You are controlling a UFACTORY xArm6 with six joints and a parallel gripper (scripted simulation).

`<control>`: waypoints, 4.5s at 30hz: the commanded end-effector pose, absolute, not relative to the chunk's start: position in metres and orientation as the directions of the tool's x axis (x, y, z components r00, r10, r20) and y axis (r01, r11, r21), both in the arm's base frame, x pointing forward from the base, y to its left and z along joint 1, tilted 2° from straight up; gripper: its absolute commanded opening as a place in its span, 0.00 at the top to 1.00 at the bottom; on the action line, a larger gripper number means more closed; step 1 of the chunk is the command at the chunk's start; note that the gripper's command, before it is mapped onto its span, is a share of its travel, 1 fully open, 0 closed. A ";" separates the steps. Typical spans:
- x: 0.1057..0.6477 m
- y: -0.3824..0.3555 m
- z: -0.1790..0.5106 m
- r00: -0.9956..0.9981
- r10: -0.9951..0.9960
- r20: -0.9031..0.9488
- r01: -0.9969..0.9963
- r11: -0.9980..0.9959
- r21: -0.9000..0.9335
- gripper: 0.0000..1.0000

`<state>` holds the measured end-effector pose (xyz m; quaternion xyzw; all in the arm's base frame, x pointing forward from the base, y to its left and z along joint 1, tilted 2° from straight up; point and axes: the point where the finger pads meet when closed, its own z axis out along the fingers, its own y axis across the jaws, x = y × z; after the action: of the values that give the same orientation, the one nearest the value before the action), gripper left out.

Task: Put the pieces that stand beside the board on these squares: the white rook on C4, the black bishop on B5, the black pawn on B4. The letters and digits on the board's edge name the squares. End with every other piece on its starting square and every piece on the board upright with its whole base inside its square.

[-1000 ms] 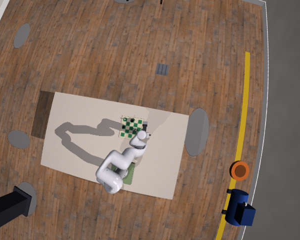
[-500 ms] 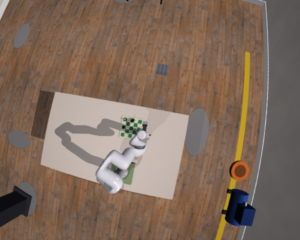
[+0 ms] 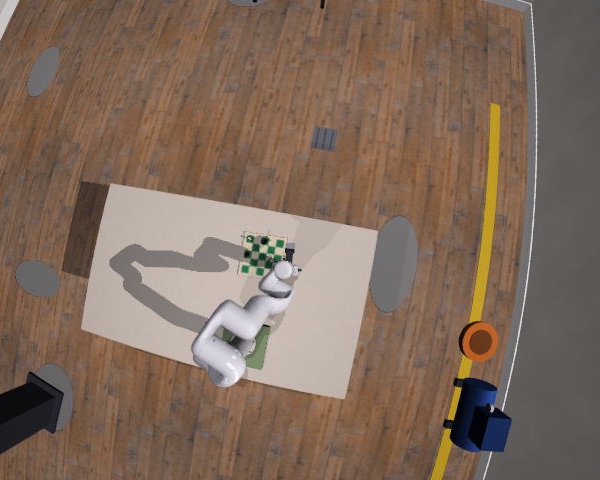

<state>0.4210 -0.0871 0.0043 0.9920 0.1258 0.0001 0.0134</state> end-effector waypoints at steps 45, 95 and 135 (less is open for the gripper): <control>0.422 -0.086 0.056 0.968 0.250 0.001 0.250 -0.968 0.028 1.00; 0.483 -0.008 0.107 0.982 0.187 0.002 0.187 -0.982 0.028 1.00; 0.485 -0.011 0.015 0.982 0.187 0.002 0.187 -0.982 0.028 1.00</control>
<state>0.4840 -0.0110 0.0132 0.9955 0.0939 0.0006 0.0137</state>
